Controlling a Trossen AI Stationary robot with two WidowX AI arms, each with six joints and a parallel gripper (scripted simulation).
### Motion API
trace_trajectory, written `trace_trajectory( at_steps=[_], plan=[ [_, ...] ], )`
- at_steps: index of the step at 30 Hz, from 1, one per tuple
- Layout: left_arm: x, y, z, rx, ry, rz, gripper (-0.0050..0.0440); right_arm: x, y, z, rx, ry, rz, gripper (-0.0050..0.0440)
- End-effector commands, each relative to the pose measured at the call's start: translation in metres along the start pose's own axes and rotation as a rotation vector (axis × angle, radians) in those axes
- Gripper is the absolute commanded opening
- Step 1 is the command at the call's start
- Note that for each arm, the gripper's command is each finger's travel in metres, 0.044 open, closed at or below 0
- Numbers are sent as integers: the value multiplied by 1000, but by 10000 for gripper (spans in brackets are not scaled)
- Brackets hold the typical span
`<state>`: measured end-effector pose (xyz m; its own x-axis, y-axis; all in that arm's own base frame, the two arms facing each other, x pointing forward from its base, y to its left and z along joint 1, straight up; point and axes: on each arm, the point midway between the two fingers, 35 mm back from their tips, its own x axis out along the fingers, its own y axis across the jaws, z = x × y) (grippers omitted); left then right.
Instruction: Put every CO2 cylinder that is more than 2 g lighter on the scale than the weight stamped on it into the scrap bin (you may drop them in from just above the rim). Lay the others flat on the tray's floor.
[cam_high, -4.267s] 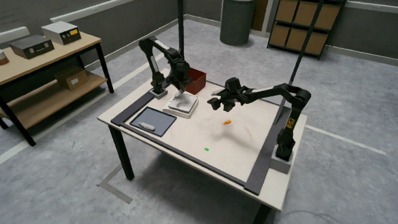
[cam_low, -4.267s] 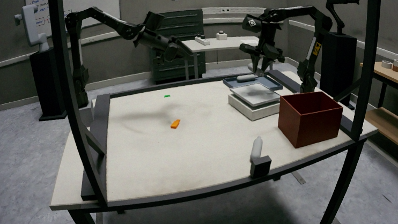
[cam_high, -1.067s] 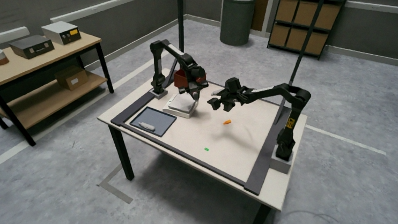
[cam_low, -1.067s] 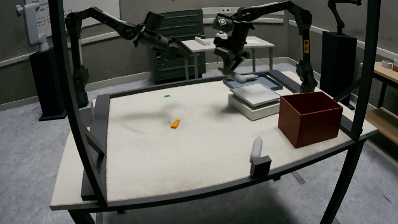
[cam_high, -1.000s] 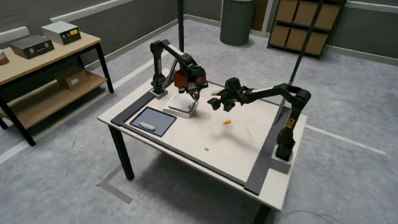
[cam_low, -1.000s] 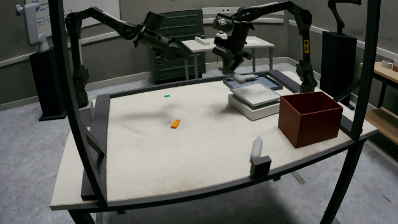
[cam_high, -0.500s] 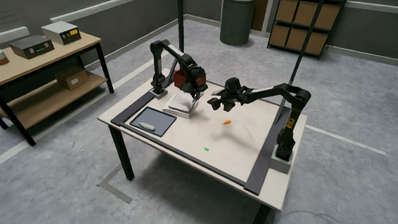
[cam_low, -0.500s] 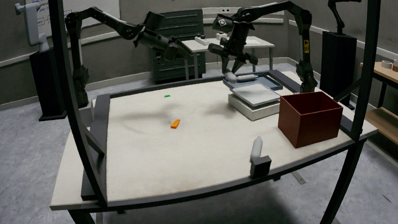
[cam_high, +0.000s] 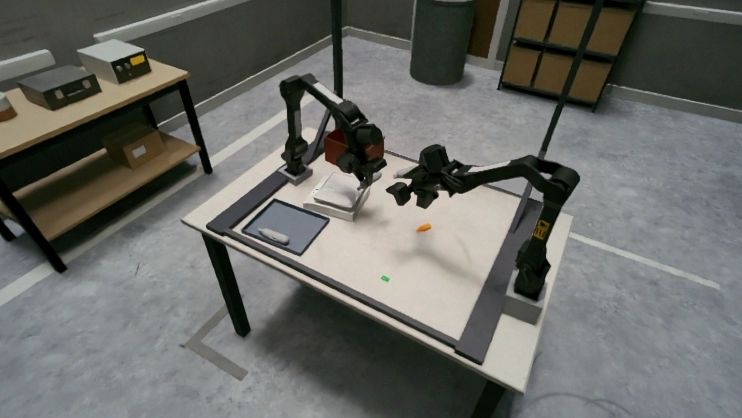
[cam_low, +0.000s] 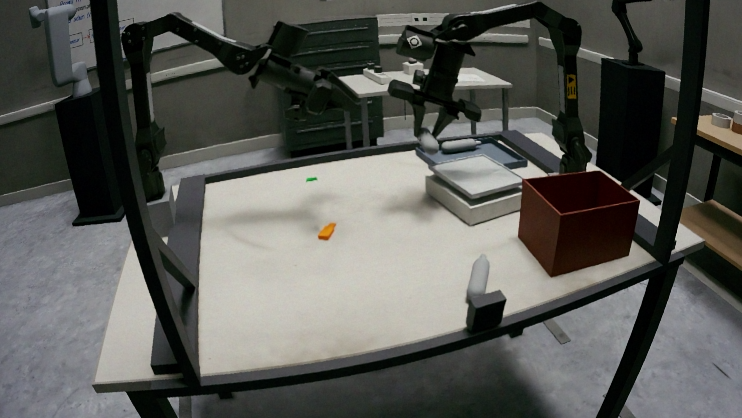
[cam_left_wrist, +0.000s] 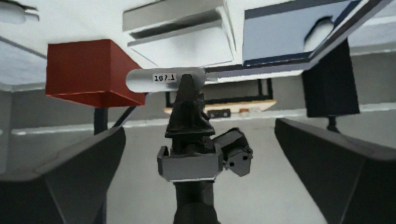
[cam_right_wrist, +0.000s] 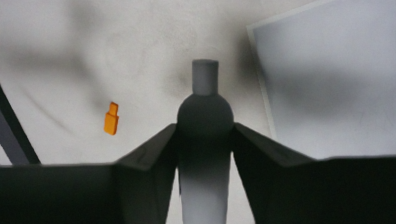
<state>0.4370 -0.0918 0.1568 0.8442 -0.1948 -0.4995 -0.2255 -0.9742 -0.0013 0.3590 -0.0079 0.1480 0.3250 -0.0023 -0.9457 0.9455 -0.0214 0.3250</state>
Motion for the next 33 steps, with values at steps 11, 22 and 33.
trace_trajectory(
  at_steps=[11, 22, 33],
  plan=[
    [41, 1, -30, -1, 31, 1, 440, -12, 7, 0, 1, 0, 40, -50],
    [41, 1, -30, 0, 31, 1, 440, -12, 7, 0, 1, 0, 40, -50],
    [28, -29, -26, 136, 25, -67, 440, -10, 9, -2, 216, -35, -8, -50]
  ],
)
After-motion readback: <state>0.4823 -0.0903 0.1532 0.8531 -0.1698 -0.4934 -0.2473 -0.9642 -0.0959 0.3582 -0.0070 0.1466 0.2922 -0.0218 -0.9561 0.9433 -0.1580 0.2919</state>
